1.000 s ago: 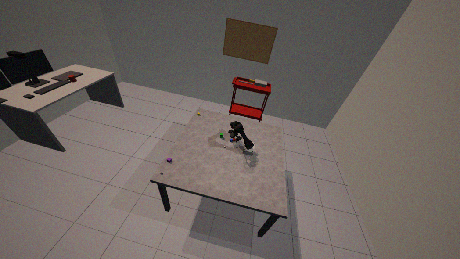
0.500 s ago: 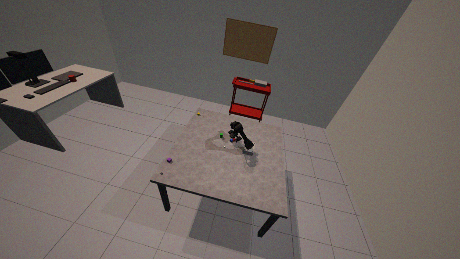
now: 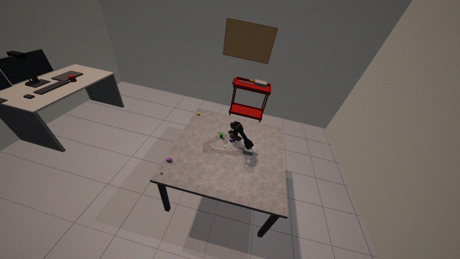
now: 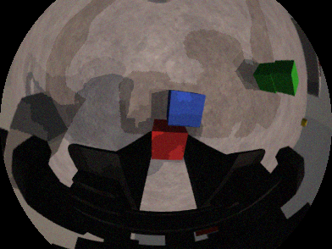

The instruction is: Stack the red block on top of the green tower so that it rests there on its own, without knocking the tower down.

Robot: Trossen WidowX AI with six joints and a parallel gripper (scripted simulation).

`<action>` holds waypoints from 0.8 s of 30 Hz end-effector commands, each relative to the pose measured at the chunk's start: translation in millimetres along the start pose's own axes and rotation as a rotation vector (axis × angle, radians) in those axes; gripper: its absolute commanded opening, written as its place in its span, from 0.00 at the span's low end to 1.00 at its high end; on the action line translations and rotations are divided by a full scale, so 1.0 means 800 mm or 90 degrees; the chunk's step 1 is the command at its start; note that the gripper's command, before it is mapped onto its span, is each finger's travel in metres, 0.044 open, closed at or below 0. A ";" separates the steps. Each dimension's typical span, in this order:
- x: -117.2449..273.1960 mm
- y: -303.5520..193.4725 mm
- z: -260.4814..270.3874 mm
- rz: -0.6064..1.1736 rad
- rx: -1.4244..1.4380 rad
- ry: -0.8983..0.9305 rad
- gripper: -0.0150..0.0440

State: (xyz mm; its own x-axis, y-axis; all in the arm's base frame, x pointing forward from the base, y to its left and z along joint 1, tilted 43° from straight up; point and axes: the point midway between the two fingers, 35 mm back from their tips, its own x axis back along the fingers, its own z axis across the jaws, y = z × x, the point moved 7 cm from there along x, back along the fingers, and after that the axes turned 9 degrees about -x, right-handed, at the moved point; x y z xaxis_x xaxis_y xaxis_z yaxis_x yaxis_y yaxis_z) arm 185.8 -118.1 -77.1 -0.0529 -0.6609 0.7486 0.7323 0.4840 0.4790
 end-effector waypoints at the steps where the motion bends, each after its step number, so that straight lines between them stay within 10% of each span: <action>1: 0.000 0.000 0.000 -0.002 -0.002 -0.001 0.42; 7: 0.007 0.000 0.000 -0.002 -0.002 -0.001 0.25; 24: 0.111 -0.001 -0.001 0.001 -0.003 -0.002 0.25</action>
State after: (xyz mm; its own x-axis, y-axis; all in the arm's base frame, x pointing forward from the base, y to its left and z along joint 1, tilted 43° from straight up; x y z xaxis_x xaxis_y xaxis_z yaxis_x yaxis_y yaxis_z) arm 181.2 -165.8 -24.0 -0.0518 -0.6647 0.7453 0.7391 0.4764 0.4763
